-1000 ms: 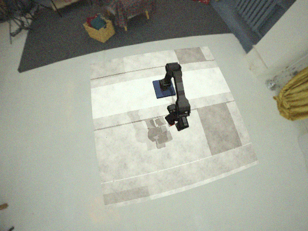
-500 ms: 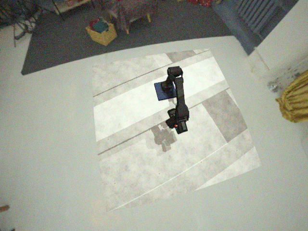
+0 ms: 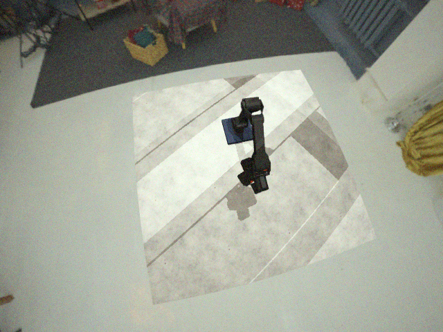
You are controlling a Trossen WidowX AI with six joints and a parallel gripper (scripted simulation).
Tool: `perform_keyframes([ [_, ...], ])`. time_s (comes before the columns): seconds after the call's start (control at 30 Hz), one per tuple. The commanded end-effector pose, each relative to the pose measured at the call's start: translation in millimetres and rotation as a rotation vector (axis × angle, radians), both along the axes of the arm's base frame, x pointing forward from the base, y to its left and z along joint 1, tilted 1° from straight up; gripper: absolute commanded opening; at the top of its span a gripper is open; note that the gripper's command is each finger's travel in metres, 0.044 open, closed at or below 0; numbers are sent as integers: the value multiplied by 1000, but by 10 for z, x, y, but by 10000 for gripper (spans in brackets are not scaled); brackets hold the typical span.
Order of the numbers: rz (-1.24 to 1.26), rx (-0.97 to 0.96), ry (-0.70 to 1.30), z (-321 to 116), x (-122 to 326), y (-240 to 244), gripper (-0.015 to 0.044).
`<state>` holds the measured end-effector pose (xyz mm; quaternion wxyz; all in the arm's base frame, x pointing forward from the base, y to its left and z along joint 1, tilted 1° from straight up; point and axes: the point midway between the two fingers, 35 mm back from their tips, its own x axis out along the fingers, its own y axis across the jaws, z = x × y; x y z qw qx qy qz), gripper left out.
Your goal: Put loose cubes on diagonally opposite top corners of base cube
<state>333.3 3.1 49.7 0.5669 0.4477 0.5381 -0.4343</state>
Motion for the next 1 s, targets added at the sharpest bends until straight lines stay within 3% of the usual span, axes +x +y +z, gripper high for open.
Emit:
perform_keyframes([
  [0.0,-3,3,6,-79,-13,3,265],
  [0.17,-3,3,6,-135,-13,2,265],
  [0.37,-3,3,6,-135,-13,2,107],
  [0.97,-3,3,5,281,26,7,105],
])
